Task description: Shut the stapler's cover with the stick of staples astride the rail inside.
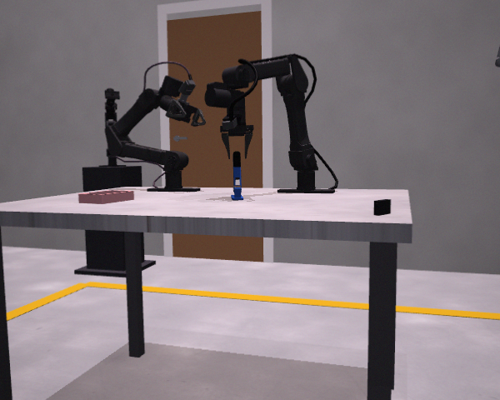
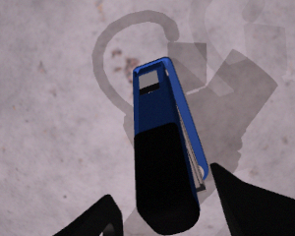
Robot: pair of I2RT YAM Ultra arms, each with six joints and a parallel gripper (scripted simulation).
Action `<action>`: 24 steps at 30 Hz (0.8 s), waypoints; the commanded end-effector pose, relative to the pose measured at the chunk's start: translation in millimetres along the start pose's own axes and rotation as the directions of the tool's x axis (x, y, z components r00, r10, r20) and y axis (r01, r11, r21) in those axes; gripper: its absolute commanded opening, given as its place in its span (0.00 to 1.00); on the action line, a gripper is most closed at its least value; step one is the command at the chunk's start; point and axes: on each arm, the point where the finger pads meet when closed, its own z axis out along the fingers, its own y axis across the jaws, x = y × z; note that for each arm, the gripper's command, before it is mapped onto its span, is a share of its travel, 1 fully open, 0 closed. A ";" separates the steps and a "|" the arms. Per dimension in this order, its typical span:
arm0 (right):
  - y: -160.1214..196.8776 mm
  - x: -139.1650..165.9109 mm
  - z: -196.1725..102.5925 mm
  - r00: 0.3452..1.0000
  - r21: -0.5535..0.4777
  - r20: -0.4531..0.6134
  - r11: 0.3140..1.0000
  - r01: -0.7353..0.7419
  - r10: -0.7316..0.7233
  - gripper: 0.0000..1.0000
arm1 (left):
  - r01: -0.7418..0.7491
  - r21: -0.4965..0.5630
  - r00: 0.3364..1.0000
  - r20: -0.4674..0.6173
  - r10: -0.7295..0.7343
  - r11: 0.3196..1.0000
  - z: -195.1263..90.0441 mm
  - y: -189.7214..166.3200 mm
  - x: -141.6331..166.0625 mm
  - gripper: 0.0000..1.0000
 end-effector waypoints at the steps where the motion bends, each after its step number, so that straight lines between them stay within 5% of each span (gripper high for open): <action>1: -0.7 -1.2 -0.8 1.000 -0.001 0.011 1.000 -0.009 0.009 1.00 | 0.005 0.032 1.000 0.022 -0.005 0.999 -1.8 -0.1 -4.3 0.50; 21: -0.7 -1.2 -0.8 1.000 -0.001 0.011 1.000 -0.009 0.009 1.00 | 0.006 0.025 1.000 0.016 -0.006 1.000 18.5 -0.5 -4.2 0.50; 22: -0.7 -1.2 -0.8 1.000 -0.001 0.011 1.000 -0.009 0.009 1.00 | 0.006 0.025 1.000 0.016 -0.006 1.000 18.5 -0.5 -4.2 0.42; 24: -0.7 -1.2 -0.8 1.000 -0.001 0.011 1.000 -0.009 0.009 1.00 | 0.005 0.020 1.000 0.012 -0.006 1.000 18.5 0.8 -3.2 0.42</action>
